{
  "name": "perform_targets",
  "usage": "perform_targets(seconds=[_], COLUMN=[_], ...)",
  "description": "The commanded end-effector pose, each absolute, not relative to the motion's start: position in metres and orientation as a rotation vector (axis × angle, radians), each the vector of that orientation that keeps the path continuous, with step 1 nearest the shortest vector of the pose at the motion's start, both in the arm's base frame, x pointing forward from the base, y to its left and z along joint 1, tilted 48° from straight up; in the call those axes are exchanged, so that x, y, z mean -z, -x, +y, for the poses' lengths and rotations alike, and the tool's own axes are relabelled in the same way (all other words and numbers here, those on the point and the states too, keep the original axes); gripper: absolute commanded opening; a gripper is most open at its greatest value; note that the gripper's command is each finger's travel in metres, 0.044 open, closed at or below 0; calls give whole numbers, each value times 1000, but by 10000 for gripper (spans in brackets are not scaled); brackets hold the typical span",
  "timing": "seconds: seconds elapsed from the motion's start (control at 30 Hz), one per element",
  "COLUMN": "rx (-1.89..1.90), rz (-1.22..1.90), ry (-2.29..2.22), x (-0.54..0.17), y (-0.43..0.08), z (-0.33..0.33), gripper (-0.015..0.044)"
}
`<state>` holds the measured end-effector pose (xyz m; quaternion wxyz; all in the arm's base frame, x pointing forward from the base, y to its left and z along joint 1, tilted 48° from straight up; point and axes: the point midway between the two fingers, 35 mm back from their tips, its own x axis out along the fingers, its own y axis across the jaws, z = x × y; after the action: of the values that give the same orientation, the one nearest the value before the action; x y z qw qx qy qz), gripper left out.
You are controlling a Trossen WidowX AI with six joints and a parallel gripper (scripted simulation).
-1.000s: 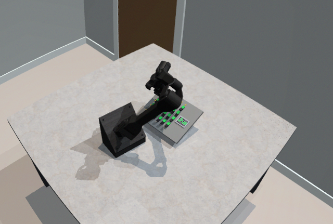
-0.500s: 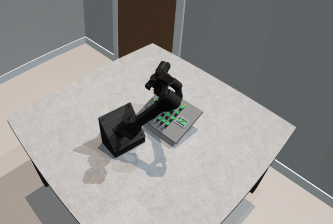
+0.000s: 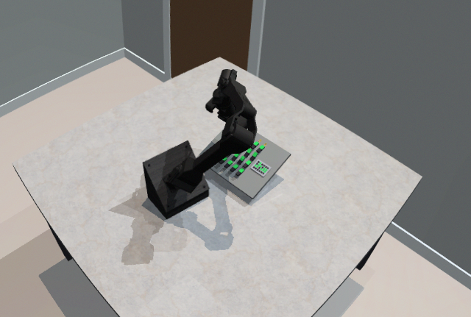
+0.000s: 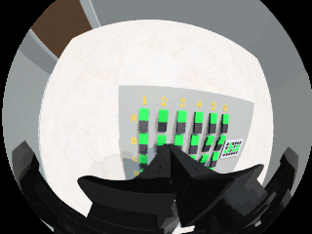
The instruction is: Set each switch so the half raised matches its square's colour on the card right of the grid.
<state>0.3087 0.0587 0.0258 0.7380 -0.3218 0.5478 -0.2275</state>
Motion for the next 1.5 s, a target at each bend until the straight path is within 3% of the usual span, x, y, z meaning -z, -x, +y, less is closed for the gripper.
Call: perform_targets(seconds=[0.0,0.13,1.47], rx=[509,509,501], rz=[1220,1221,1195], ry=[705,706,712], x=[-30,-38,1], y=[-294,-270,-285], z=[47,30,-12], gripper=[0,0,0])
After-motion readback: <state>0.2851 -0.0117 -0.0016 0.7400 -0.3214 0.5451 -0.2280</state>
